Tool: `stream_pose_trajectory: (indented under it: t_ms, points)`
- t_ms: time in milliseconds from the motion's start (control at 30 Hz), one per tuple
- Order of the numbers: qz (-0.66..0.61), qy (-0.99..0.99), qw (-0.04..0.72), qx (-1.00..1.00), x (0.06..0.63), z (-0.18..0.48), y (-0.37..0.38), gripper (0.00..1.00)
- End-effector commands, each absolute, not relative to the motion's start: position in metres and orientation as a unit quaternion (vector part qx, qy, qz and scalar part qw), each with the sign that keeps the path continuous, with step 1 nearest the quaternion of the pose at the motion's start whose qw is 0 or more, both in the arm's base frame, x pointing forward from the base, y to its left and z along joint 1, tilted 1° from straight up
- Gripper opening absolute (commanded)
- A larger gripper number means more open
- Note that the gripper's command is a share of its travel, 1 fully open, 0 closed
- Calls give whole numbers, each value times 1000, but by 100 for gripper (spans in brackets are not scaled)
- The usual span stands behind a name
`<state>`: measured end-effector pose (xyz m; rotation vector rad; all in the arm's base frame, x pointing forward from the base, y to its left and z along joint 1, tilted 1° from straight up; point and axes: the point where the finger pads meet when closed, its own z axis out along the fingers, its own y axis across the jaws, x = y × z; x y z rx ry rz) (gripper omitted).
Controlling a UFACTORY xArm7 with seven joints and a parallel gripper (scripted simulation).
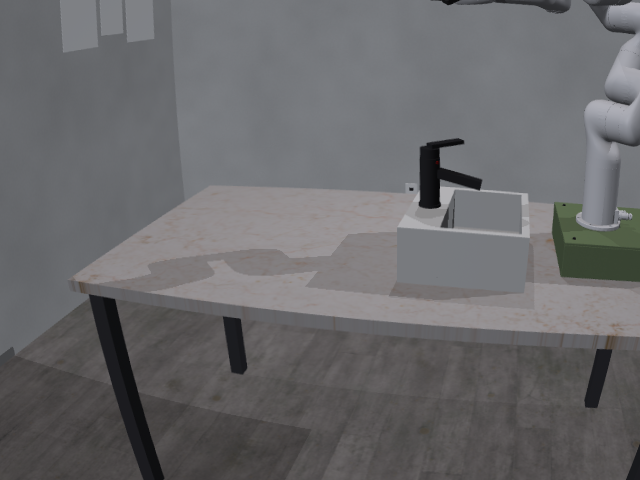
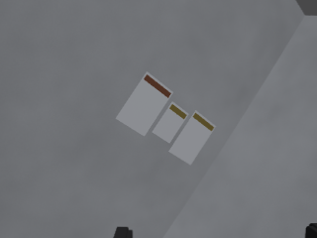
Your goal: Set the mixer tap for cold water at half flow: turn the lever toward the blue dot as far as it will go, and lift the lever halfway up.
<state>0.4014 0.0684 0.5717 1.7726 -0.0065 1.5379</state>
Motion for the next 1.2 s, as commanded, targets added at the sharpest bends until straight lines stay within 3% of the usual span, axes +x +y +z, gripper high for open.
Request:
stream_pose_trajectory:
  t_ms: [0, 1167]
  points:
    - [596, -3, 384, 706, 402, 571, 64, 100]
    - [484, -2, 328, 811, 416, 522, 14, 100]
